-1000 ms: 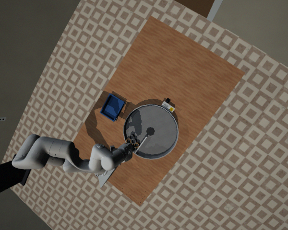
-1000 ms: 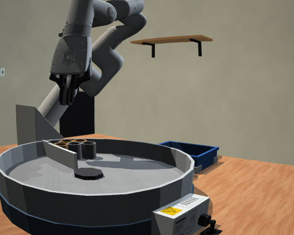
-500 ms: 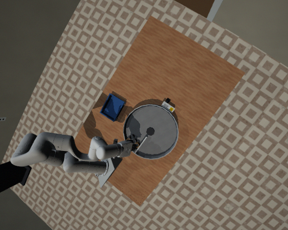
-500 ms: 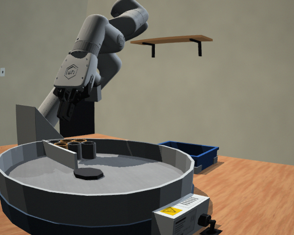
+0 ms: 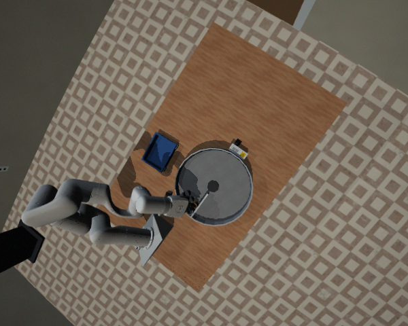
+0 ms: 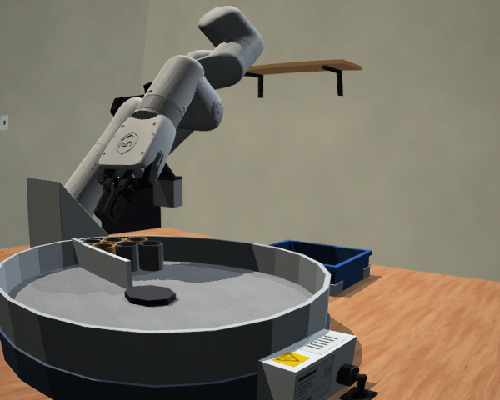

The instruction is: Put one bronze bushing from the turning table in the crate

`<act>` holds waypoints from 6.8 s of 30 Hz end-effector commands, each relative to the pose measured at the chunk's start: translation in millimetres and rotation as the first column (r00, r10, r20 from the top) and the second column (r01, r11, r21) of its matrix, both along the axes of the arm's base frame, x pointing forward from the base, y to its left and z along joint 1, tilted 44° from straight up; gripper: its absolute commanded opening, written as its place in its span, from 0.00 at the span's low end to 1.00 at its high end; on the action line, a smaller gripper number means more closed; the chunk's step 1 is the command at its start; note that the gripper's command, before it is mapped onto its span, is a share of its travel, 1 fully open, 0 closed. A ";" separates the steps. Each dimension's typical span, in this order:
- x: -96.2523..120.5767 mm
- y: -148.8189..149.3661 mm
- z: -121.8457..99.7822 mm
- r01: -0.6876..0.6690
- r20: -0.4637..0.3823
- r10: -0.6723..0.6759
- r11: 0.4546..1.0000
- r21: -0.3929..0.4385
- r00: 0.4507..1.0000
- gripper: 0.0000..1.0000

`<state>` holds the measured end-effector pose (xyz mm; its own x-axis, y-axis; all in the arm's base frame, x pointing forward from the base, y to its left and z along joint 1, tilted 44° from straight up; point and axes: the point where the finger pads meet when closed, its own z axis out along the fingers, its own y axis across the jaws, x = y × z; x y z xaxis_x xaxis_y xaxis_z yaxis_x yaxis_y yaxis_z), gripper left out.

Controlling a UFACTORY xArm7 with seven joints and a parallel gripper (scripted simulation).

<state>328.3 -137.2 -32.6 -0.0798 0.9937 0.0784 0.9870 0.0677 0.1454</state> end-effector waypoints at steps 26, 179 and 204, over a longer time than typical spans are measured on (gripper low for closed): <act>2.4 -1.5 -1.3 0.018 -0.005 -0.019 1.000 -0.019 1.000 0.10; 0.3 -24.1 22.0 0.018 -0.005 -0.019 1.000 -0.019 1.000 0.00; 0.3 -24.1 22.0 0.018 -0.005 -0.019 1.000 -0.019 1.000 0.10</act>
